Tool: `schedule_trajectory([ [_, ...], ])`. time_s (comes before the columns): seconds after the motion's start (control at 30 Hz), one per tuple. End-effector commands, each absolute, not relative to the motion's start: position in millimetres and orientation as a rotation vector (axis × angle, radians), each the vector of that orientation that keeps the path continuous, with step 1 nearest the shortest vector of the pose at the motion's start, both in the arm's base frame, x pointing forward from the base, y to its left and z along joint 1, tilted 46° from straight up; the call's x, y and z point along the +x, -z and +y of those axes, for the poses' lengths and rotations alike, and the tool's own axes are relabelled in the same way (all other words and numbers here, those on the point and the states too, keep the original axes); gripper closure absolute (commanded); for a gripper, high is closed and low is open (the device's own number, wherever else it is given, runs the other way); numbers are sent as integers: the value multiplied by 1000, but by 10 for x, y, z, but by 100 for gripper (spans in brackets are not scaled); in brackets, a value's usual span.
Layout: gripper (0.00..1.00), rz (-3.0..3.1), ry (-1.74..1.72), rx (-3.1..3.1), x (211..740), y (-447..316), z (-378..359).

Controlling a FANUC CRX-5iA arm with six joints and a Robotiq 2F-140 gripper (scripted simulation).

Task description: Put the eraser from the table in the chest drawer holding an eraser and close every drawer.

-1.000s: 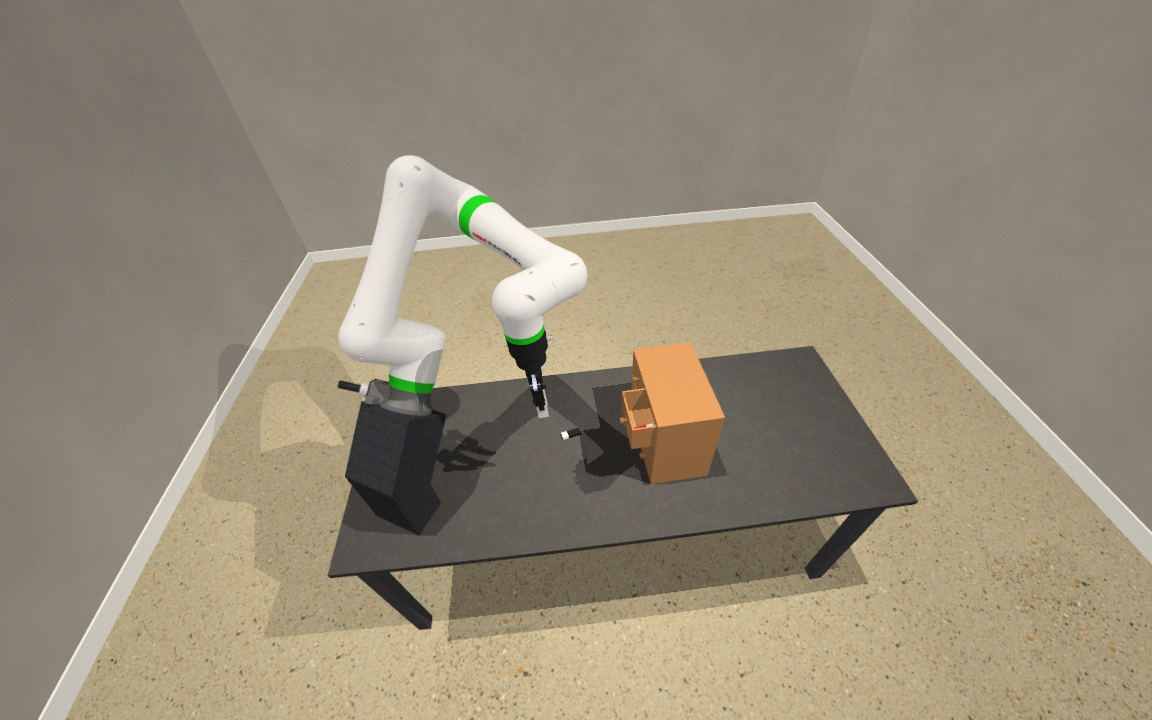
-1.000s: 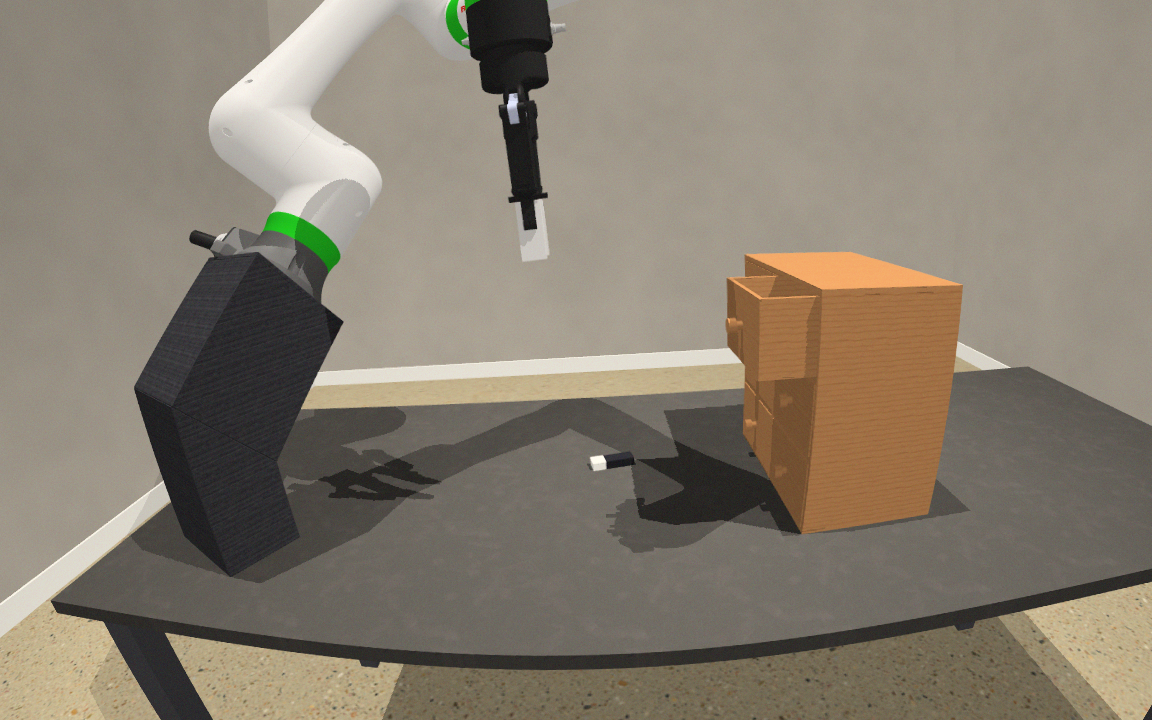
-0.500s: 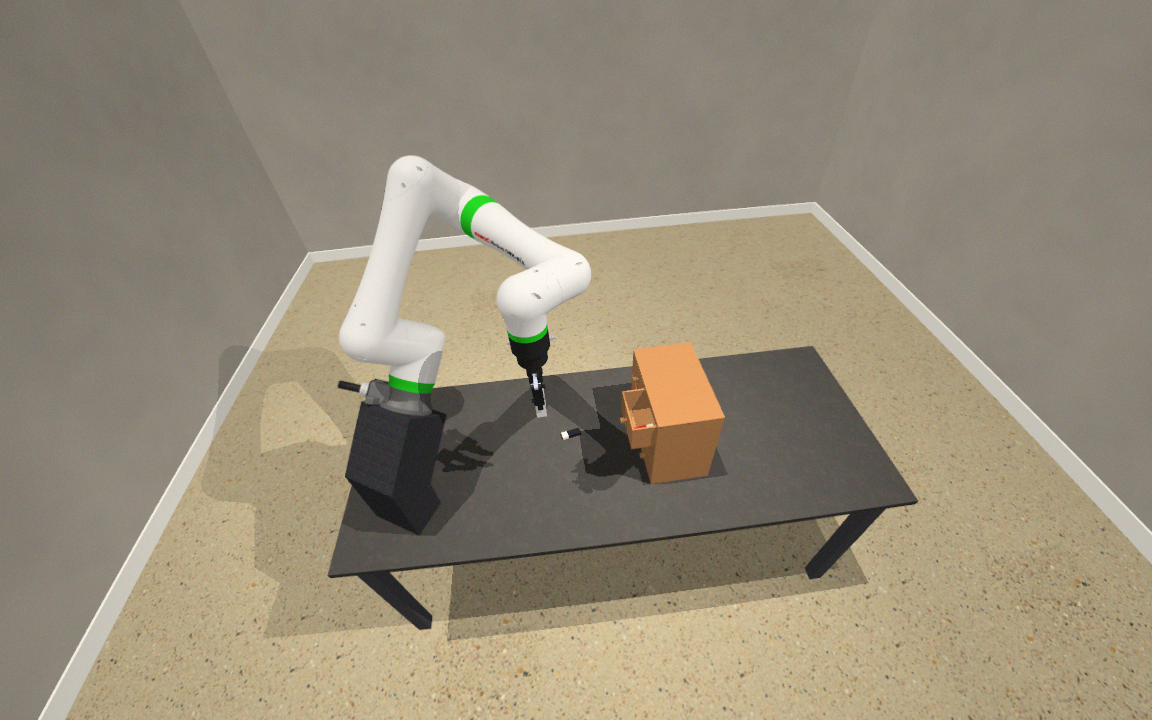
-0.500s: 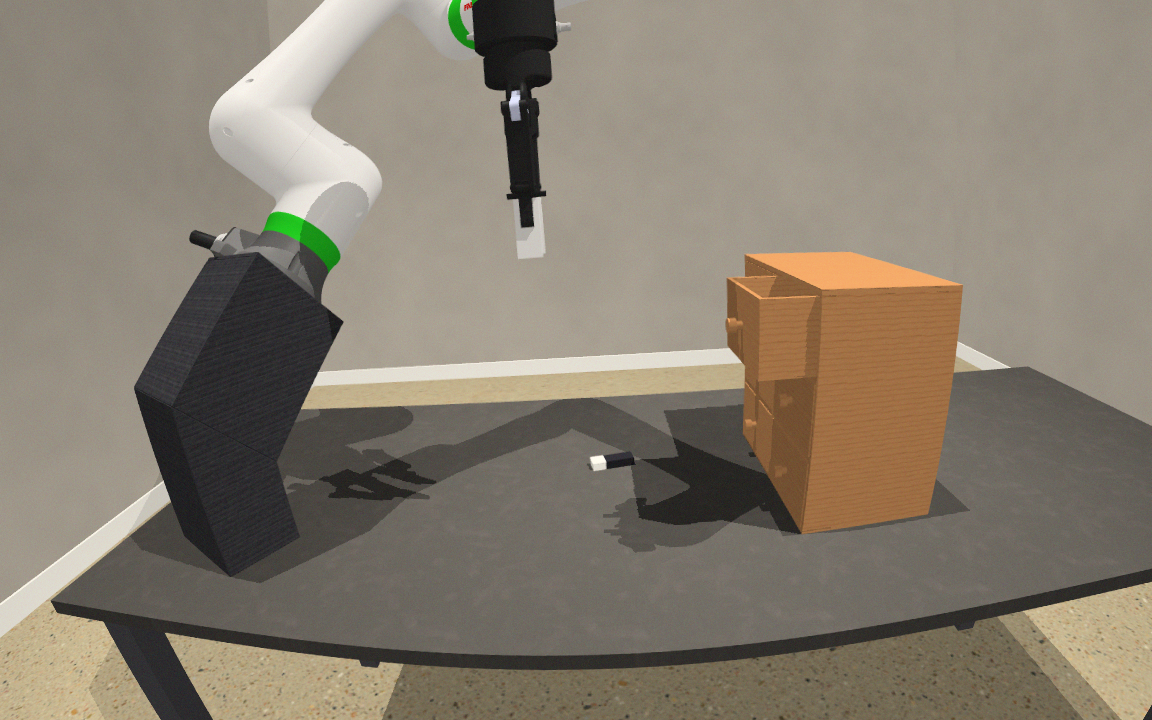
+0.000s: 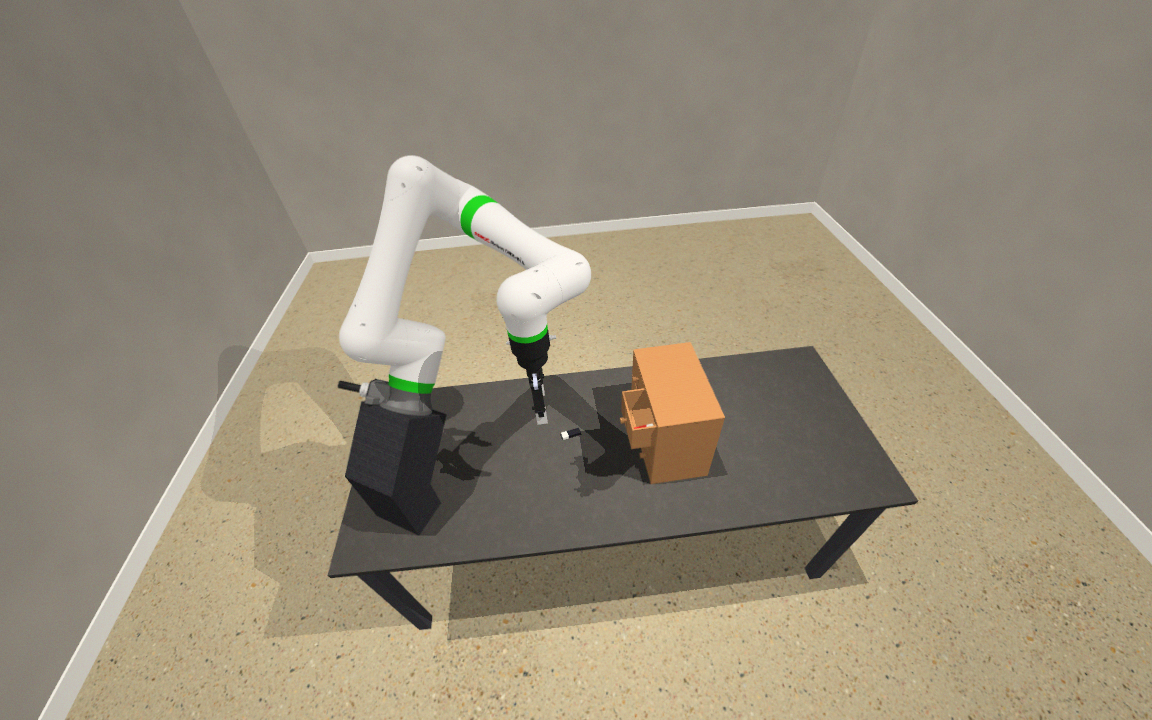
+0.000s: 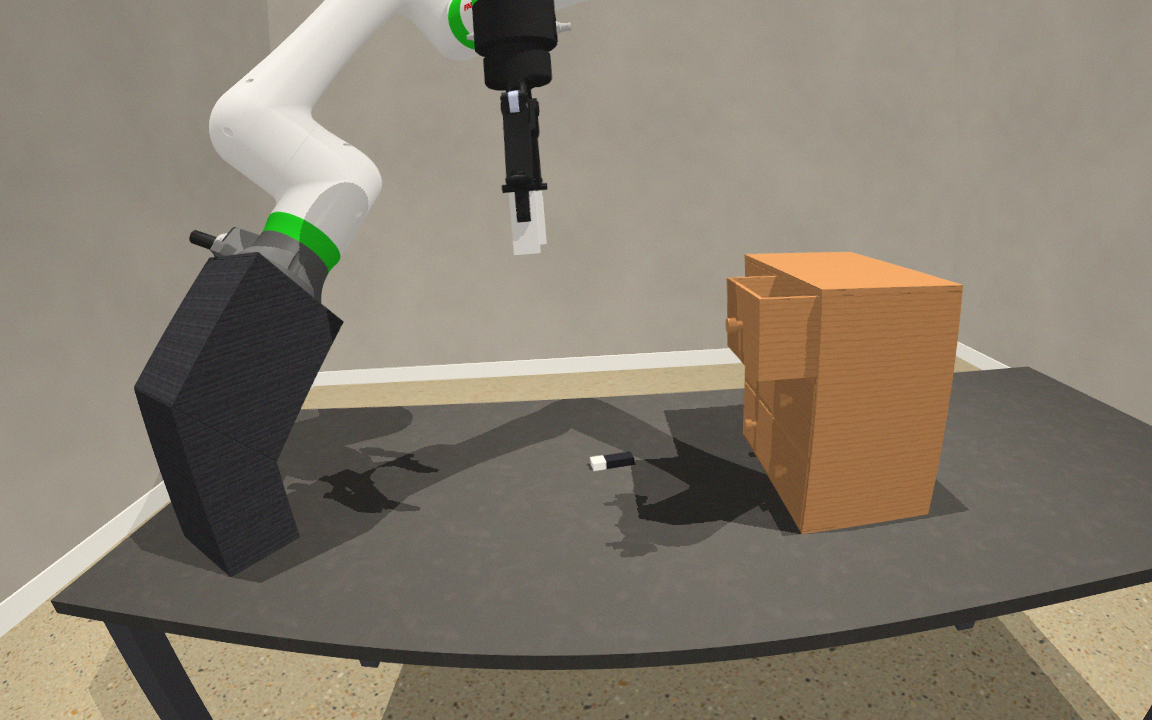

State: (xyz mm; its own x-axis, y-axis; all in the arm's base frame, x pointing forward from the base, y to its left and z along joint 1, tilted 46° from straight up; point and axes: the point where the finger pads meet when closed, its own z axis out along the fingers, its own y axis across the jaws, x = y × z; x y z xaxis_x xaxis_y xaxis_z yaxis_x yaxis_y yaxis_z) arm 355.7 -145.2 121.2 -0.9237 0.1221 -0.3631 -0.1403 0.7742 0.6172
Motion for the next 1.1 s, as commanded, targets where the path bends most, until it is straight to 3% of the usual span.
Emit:
schedule_trajectory([
  [0.0, 0, 2582, -941, -14, 3557, -1213, -1454],
  [0.43, 0, 2582, -941, -14, 3529, -1266, -1502],
  [1.07, 0, 2582, -941, -14, 3071, -2164, -2300],
])
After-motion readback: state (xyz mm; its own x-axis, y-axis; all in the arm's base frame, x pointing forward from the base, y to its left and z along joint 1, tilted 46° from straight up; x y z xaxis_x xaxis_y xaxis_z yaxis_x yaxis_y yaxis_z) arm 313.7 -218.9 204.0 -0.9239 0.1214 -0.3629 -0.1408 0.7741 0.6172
